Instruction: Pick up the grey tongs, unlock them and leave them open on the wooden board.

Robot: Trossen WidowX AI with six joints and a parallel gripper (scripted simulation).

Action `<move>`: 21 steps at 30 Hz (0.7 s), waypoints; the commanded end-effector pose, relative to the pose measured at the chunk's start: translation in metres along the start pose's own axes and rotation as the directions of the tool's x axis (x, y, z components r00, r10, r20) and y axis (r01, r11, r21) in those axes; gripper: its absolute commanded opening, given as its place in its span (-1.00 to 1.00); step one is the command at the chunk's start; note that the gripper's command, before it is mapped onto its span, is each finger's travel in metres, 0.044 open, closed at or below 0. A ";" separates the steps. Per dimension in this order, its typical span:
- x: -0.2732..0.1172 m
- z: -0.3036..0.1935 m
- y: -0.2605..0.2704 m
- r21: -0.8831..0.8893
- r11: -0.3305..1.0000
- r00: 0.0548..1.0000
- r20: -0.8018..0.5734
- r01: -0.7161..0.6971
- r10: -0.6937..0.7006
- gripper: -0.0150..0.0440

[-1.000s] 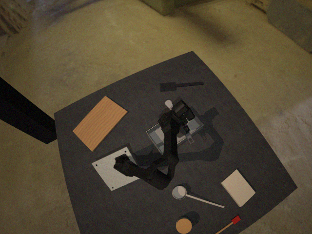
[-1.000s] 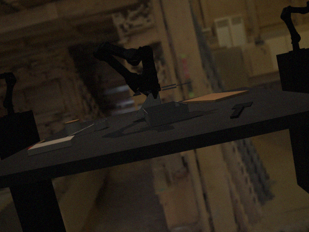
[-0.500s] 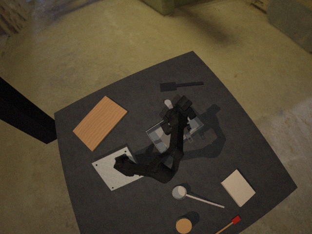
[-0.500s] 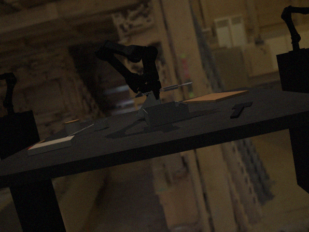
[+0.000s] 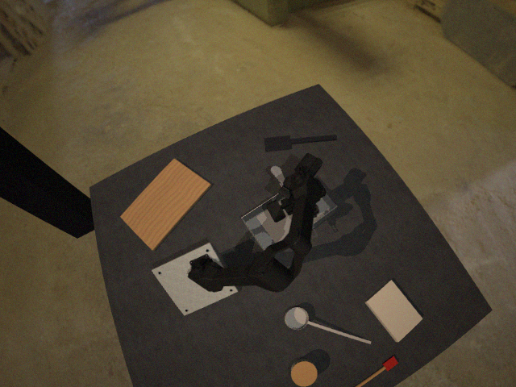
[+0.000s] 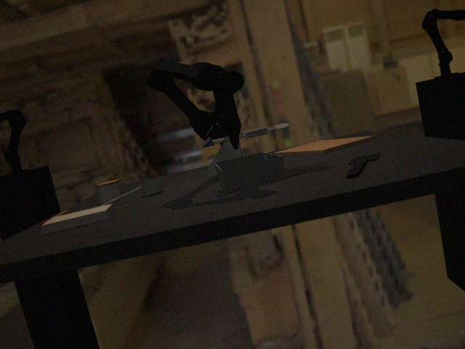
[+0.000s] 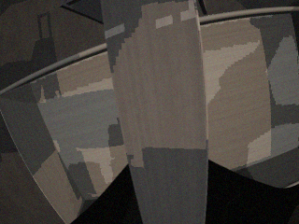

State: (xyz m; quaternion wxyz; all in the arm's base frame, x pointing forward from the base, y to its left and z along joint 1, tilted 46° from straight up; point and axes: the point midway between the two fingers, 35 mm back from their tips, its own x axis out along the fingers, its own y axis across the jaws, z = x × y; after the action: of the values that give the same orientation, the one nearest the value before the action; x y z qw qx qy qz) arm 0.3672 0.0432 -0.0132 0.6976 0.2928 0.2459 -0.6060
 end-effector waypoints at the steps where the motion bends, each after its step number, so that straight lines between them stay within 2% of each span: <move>1: -0.002 0.001 -0.002 0.009 0.998 0.998 0.002 0.058 -0.058 -1.00; 5: -0.004 0.004 -0.005 0.014 0.994 0.994 0.012 0.106 -0.106 -1.00; 15: -0.004 0.004 -0.005 0.007 0.995 0.994 0.018 0.104 -0.104 -1.00; 21: -0.013 -0.022 -0.008 -0.082 0.992 0.995 0.002 0.097 -0.097 -1.00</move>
State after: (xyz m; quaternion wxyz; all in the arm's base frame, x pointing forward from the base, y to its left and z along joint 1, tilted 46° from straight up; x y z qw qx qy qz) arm 0.3606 0.0507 -0.0124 0.6718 0.2657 0.2633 -0.6393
